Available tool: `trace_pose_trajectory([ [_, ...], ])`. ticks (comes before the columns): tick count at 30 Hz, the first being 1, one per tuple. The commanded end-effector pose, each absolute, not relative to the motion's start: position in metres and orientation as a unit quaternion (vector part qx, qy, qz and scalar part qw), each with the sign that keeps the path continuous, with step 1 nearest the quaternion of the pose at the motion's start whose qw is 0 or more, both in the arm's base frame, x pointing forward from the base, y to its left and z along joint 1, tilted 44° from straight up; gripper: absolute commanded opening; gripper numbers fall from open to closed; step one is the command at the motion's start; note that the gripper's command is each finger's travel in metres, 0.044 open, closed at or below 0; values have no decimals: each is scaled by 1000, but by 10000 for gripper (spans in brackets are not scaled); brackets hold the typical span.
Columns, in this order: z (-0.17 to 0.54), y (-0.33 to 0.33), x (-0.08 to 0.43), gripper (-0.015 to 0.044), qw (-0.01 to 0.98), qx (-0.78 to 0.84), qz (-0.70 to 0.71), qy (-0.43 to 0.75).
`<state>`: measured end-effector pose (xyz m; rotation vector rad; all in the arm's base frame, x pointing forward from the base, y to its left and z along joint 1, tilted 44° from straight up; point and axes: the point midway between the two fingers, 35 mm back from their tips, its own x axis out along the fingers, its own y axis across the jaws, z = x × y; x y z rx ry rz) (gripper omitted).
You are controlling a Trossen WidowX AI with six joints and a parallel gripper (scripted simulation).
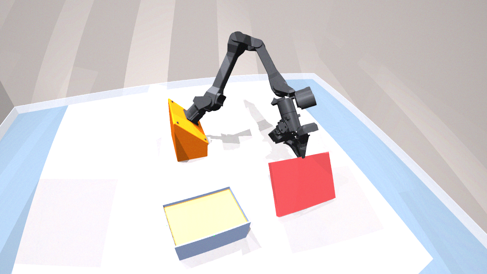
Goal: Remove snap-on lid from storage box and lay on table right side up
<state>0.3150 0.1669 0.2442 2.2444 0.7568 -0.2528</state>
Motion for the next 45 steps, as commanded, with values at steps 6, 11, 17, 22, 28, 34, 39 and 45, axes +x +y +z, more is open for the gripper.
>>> trace_pose_trajectory([
  [6,235,173,314,0,371,874,-103,298],
  [11,232,175,315,0,371,874,-103,298],
  [17,229,179,315,0,371,874,-103,298],
  [22,226,182,315,0,371,874,-103,298],
  [28,223,185,315,0,371,874,-103,298],
  [34,219,188,316,0,371,874,-103,298],
  [39,216,191,316,0,370,874,-103,298],
  [45,213,194,316,0,370,874,-103,298],
])
